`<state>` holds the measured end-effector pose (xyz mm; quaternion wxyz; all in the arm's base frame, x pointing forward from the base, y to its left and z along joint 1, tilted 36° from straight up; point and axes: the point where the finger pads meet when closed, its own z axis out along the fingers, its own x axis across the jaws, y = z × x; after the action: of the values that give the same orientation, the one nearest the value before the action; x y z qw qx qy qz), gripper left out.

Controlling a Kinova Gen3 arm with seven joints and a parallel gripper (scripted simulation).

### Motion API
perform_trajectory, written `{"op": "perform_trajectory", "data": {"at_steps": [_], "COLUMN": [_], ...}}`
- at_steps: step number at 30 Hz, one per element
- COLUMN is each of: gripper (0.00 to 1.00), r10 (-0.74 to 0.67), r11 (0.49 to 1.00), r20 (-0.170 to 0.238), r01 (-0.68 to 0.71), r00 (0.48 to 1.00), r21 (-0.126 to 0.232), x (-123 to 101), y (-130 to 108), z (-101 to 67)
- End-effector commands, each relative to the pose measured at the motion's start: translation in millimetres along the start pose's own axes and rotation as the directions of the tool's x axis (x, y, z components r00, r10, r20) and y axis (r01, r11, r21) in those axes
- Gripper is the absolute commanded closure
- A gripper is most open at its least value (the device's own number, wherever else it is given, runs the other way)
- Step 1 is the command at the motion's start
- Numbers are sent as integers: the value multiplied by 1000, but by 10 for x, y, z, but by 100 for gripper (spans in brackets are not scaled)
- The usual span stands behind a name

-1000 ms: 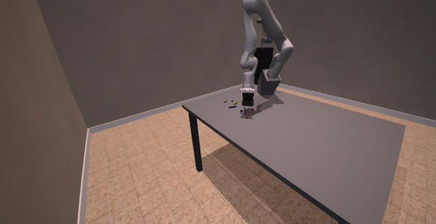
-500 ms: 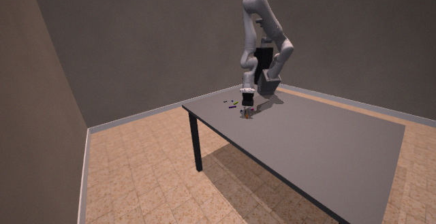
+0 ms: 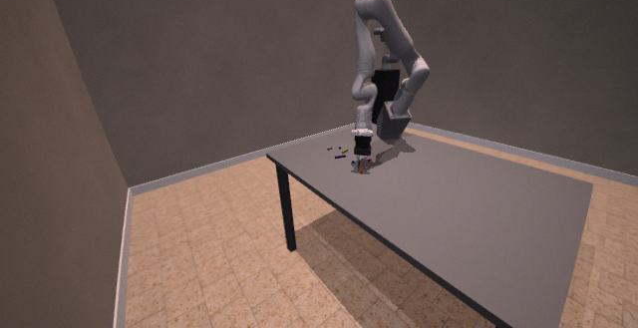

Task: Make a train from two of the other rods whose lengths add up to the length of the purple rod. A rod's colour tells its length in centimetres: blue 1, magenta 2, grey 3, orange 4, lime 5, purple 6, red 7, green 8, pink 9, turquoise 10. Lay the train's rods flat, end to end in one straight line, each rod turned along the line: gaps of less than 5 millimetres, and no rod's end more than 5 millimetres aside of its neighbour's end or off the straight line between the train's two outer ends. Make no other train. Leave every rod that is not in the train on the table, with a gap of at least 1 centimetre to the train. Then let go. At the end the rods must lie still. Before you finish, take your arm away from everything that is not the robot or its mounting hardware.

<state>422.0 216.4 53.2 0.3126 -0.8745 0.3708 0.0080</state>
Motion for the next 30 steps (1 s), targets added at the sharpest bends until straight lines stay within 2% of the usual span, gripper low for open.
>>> {"op": "perform_trajectory", "data": {"at_steps": [1,30], "gripper": [46,46], "r10": [0,0], "r11": [1000,1000], "r20": [-1,-1], "r01": [0,0], "r00": [1000,1000], "r21": [1,1], "x": [4,4], "y": [-2,-2], "z": [-4,28]}}
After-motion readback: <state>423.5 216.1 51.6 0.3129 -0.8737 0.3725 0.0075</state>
